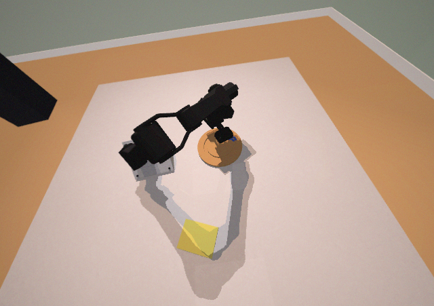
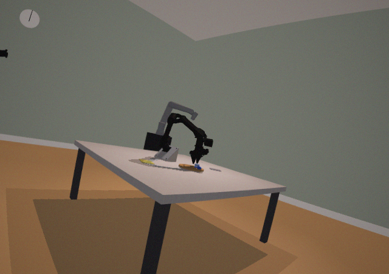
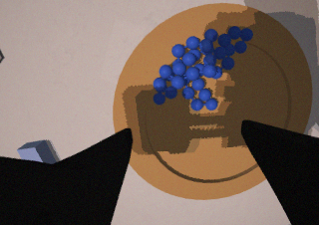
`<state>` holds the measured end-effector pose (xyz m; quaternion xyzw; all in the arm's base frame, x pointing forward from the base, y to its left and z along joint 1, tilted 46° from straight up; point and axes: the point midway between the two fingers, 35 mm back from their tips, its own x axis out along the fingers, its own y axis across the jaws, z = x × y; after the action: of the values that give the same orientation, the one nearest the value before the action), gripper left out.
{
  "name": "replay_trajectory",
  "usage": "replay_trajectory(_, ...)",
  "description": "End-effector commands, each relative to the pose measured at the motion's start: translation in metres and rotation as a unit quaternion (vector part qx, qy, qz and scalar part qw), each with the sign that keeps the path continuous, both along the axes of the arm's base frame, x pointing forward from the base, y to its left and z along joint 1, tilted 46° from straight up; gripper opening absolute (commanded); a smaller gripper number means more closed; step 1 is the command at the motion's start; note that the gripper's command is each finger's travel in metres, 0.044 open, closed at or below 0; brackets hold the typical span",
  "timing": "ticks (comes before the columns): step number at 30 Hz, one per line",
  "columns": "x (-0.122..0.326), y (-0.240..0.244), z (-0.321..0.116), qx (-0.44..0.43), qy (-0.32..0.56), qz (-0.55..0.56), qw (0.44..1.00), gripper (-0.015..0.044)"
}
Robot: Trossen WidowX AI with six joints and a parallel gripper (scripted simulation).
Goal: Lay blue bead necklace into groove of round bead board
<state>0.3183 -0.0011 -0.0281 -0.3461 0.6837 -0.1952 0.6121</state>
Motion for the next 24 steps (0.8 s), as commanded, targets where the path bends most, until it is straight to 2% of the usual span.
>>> replay_trajectory(1, 0.012, 0.008, 0.001, -0.003, -0.211, -0.214, 0.954, 0.0380)
replay_trajectory(6, 0.020, 0.015, 0.003, -0.006, -0.358, -0.359, 0.862, 0.0380)
replay_trajectory(19, 0.030, 0.022, 0.007, -0.010, -0.527, -0.525, 0.668, 0.0380)
replay_trajectory(24, 0.030, 0.022, 0.007, -0.010, -0.531, -0.528, 0.662, 0.0380)
